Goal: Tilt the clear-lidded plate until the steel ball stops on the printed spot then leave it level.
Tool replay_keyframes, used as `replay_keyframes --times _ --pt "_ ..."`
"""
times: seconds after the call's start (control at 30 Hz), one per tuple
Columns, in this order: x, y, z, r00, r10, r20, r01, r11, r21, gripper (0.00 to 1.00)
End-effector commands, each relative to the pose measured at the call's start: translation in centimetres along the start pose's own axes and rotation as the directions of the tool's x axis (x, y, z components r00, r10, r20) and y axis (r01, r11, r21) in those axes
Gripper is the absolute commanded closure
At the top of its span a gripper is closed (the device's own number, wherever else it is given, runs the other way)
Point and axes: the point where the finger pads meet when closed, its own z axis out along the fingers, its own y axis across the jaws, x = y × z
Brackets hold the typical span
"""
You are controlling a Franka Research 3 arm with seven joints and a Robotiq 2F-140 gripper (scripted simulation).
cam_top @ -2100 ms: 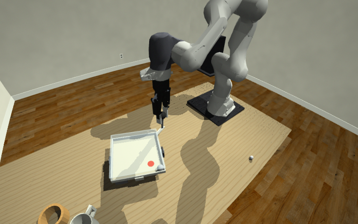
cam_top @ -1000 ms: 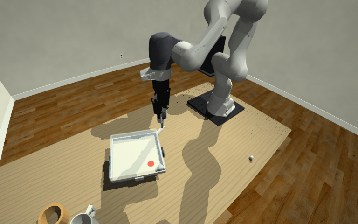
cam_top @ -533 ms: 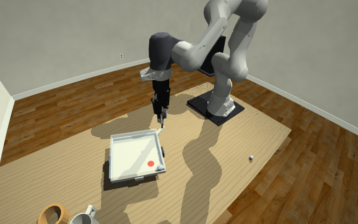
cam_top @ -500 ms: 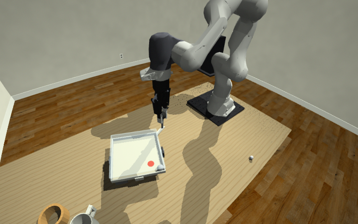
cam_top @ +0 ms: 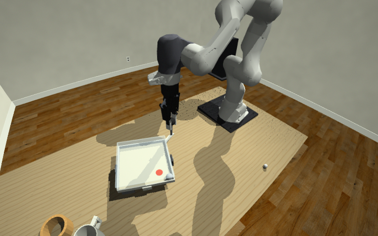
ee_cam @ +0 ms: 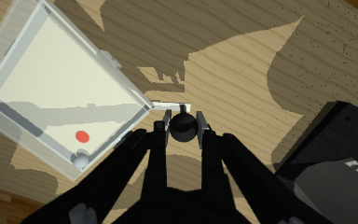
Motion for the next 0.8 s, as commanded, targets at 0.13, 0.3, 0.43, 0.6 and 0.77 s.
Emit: replay_keyframes --times 0.13,0.3,0.43,0.6,0.77 --pt "0.53 -0.09 0.06 1.0 0.006 0.001 -0.006 1.0 0.002 1.0" --pt "0.87 -0.14 -0.06 1.0 0.006 0.001 -0.006 1.0 0.002 1.0" --pt "0.87 -0.17 -0.13 1.0 0.006 0.001 -0.006 1.0 0.002 1.0" --pt "0.82 -0.2 -0.18 1.0 0.006 0.001 -0.006 1.0 0.002 1.0" --pt "0.79 -0.2 -0.2 1.0 0.006 0.001 -0.006 1.0 0.002 1.0"
